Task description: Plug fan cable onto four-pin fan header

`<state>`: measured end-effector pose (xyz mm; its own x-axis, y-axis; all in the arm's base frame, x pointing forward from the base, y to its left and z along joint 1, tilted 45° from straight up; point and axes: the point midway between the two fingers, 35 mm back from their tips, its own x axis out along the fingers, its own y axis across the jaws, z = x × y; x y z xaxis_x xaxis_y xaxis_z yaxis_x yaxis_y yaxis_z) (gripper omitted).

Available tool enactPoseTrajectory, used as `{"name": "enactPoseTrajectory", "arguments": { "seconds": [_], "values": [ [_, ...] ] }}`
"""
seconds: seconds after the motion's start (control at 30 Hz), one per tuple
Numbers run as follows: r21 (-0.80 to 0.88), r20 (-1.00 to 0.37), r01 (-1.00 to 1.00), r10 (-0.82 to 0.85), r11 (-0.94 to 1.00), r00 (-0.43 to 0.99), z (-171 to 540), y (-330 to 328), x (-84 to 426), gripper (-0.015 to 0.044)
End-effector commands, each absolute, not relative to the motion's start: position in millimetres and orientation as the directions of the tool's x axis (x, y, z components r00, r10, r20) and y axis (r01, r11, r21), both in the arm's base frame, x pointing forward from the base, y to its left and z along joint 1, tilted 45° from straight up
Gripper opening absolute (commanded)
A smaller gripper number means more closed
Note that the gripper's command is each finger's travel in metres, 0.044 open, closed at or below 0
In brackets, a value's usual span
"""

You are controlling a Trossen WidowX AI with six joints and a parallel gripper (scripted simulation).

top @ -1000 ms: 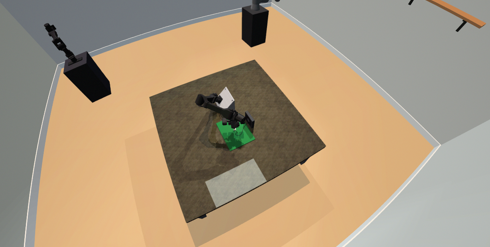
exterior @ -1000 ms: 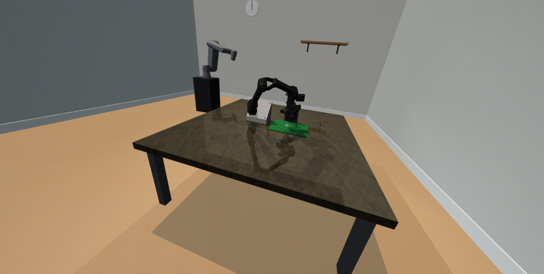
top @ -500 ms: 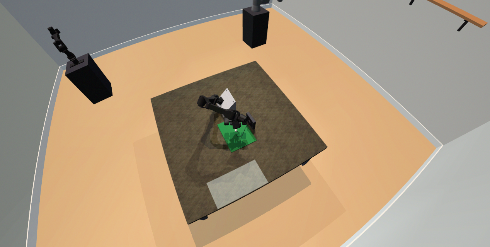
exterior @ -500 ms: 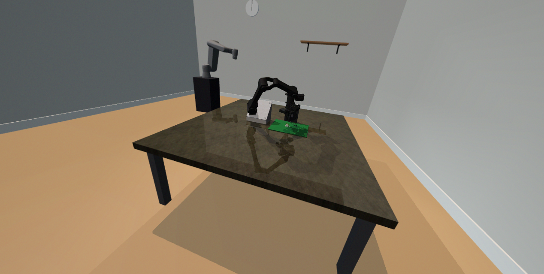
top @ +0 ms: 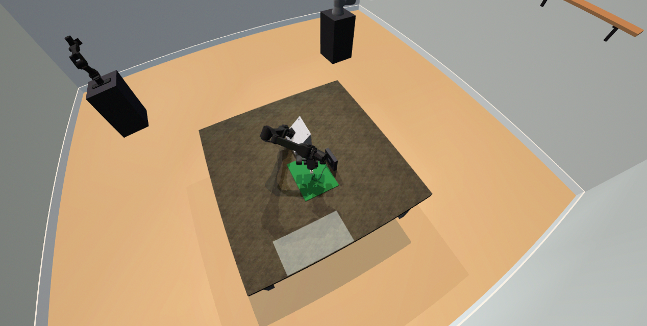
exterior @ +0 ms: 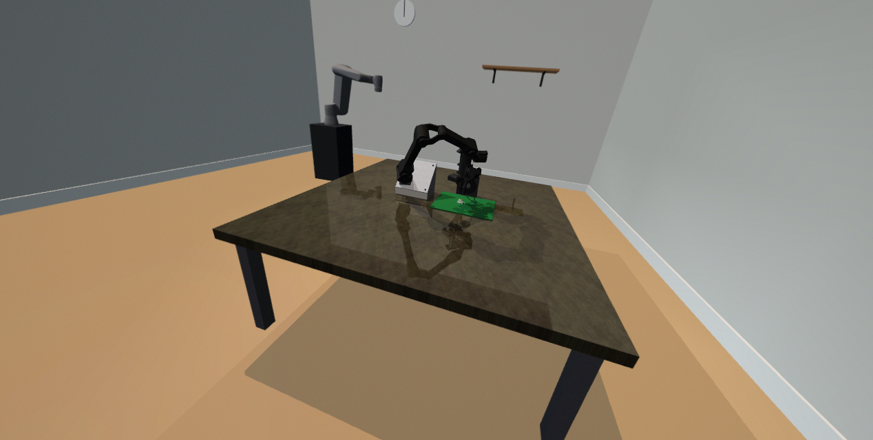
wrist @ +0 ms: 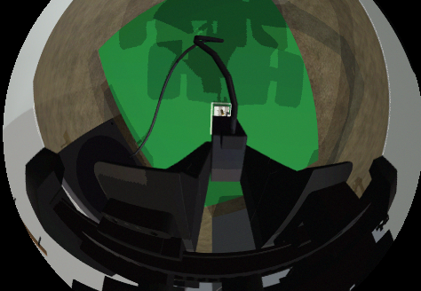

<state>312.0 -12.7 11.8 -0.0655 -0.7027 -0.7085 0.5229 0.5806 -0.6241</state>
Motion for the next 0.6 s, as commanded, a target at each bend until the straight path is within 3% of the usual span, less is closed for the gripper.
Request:
{"name": "enactPoseTrajectory", "arguments": {
  "seconds": [0.0,0.57],
  "values": [
    [-0.627,-0.708,0.521,-0.702,0.579,-0.073,3.2,-21.4,308.8,0.0],
    [-0.631,-0.708,0.513,-0.703,0.583,-0.073,-2.2,-29.1,308.6,0.0]
  ]
}}
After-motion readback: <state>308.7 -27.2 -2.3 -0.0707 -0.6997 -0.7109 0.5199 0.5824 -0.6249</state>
